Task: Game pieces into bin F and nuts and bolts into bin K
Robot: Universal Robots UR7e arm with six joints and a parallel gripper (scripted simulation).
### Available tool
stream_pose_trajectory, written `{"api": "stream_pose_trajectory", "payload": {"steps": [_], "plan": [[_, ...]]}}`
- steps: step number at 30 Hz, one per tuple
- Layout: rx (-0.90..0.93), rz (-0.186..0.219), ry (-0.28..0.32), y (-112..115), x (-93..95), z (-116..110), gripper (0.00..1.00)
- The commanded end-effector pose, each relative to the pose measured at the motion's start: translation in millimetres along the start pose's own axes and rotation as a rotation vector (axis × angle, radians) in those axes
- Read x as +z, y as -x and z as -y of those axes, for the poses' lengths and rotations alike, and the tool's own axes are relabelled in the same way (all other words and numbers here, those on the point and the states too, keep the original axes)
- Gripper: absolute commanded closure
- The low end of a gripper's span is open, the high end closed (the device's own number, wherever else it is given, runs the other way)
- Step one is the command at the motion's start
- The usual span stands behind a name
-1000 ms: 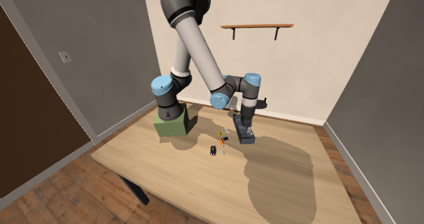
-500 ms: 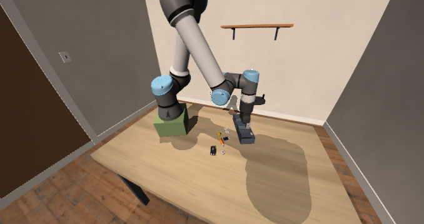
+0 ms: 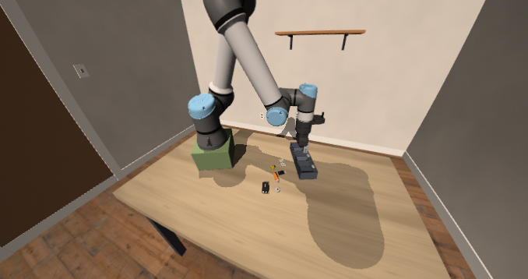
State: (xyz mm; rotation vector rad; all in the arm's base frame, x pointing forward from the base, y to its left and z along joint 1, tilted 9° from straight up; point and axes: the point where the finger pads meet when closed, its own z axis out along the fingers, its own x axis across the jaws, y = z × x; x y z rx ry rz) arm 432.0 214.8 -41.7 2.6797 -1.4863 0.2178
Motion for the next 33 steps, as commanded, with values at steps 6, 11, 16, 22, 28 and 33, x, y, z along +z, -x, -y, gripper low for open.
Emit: {"api": "stream_pose_trajectory", "payload": {"steps": [6,11,16,22,28,33], "plan": [[0.001,-0.001,-0.001,2,12.8,1,0.69],[0.001,-0.001,-0.001,2,20.8,1,0.69],[0.001,-0.001,-0.001,2,34.1,1,0.69],[0.001,-0.001,-0.001,2,50.1,1,0.69],[0.001,-0.001,-0.001,2,58.8,1,0.69],[0.001,-0.001,-0.001,2,58.8,1,0.69]]}}
